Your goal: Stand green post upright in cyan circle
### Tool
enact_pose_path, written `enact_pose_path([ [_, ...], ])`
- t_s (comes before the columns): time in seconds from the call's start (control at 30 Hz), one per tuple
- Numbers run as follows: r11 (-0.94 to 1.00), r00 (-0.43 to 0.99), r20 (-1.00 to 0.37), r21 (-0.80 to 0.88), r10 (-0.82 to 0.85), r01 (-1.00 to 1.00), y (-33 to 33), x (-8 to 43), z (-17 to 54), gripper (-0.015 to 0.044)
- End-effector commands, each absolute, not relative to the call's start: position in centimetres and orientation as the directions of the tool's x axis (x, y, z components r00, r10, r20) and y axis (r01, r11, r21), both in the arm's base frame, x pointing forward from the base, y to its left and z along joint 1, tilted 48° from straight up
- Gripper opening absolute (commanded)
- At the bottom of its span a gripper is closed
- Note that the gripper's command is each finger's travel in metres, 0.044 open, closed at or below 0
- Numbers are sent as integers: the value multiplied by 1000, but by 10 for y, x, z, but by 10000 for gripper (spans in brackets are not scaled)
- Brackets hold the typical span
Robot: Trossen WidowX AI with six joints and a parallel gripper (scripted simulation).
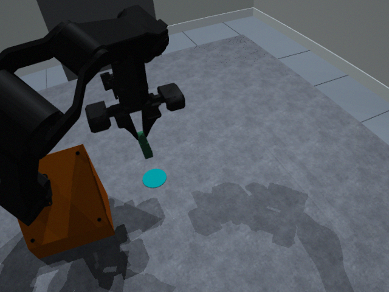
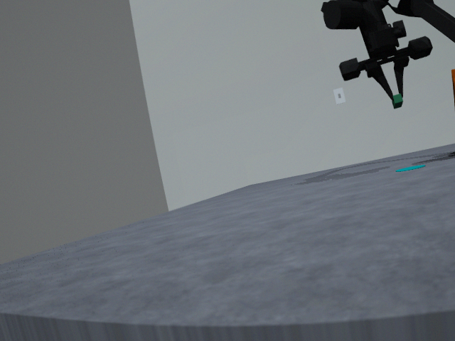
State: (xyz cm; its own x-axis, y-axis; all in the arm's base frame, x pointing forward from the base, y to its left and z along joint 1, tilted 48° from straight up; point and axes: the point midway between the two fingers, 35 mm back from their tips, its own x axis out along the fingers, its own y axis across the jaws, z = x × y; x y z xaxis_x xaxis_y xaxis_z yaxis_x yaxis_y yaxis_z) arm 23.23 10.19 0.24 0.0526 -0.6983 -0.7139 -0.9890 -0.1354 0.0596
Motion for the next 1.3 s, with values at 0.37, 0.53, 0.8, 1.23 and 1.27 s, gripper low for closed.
enact_pose_path([
  [0.37, -97, -40, -769, 132, -637, -986, 95, 227, -2, 23],
  [0.53, -87, -68, -786, 153, -614, -984, 93, 225, -3, 23],
  [0.8, -73, -110, -812, 184, -573, -980, 90, 223, -5, 23],
  [1.23, -58, -171, -849, 229, -499, -972, 86, 221, -7, 23],
  [1.27, -57, -175, -852, 233, -493, -971, 86, 220, -7, 23],
])
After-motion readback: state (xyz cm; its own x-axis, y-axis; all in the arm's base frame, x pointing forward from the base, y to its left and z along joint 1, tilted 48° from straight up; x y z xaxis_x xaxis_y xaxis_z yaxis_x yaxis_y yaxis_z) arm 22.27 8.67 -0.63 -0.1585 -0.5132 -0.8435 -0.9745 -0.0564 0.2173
